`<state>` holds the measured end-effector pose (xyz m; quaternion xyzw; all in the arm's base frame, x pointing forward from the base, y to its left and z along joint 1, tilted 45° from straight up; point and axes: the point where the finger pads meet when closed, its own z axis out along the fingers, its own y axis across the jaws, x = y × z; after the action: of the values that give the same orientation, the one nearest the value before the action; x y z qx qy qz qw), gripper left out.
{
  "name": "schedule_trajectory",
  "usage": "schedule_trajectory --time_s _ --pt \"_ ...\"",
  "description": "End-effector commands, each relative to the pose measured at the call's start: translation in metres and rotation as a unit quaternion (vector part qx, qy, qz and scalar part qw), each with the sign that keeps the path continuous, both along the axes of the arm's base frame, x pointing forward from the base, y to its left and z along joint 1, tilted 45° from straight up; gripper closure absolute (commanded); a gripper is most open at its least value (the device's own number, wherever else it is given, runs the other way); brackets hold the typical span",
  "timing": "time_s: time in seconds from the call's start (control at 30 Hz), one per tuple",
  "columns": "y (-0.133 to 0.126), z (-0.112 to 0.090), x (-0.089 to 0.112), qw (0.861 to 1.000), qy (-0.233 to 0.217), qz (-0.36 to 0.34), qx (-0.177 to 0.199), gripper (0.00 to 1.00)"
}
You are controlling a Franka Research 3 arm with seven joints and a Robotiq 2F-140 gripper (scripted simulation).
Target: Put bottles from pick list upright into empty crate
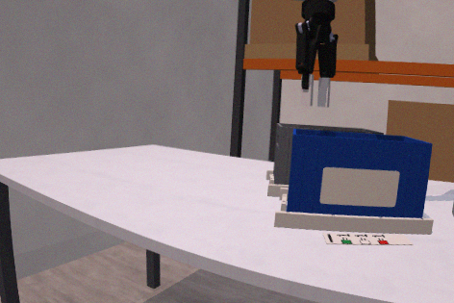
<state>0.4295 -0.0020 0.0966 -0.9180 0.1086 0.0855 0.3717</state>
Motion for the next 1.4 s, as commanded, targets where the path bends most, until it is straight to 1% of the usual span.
schedule_trajectory --time_s 0.0,0.1,0.17,0.67,0.73,1.23,1.3,1.37 --pt "0.007 0.016 -0.004 1.0 0.004 -0.002 0.0 0.62" --pt "0.013 0.03 -0.006 1.0 0.004 -0.002 0.0 0.62" --pt "0.013 0.03 -0.006 1.0 0.004 -0.002 0.0 0.62" --pt "0.042 0.098 -0.015 1.0 0.004 -0.002 0.0 0.62" --pt "0.042 0.098 -0.015 1.0 0.004 -0.002 0.0 0.62" --pt "0.07 0.167 -0.024 1.0 0.004 -0.002 0.0 0.62" --pt "0.07 0.167 -0.024 1.0 0.004 -0.002 0.0 0.62" --pt "0.074 0.176 -0.025 1.0 0.004 -0.002 0.0 0.62"
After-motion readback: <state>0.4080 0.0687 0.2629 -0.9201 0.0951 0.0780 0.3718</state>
